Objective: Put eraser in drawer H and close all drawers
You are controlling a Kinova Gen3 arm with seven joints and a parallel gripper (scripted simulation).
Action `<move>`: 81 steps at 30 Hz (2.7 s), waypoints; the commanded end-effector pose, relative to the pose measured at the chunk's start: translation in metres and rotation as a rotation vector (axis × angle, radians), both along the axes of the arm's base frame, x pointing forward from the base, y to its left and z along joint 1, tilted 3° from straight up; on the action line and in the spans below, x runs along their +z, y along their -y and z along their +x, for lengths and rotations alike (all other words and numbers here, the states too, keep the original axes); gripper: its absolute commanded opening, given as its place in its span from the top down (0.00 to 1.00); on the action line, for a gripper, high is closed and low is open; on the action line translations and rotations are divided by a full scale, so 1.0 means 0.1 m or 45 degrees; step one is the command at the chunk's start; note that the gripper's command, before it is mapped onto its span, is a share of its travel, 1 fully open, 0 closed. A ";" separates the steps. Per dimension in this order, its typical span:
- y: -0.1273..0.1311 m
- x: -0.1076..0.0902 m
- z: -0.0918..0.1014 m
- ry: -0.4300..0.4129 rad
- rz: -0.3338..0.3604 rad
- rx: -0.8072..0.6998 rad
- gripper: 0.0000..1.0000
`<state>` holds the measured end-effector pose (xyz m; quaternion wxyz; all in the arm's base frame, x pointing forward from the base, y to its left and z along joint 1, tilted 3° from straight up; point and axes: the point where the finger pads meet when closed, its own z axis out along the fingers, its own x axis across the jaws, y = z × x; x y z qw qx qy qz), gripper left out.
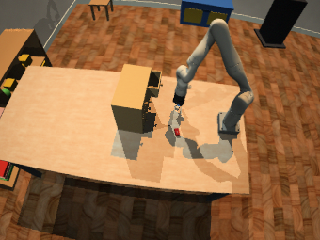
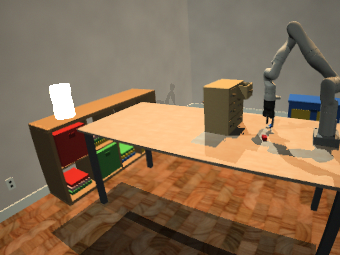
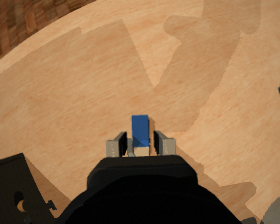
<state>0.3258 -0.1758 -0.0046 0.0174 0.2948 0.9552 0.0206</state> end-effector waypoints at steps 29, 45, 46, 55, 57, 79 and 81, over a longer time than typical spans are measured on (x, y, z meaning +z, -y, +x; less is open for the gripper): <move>0.00 -0.19 0.01 0.002 -0.001 0.000 0.25; 0.00 -0.19 0.01 0.002 -0.001 0.000 0.25; 0.00 -0.19 0.01 0.002 -0.001 0.000 0.25; 0.00 -0.19 0.01 0.002 -0.001 0.000 0.55; 0.00 -0.19 0.01 0.002 -0.001 0.000 0.55; 0.00 -0.13 0.01 0.002 -0.001 0.000 0.55; 0.00 -0.11 0.01 0.002 -0.001 0.000 0.55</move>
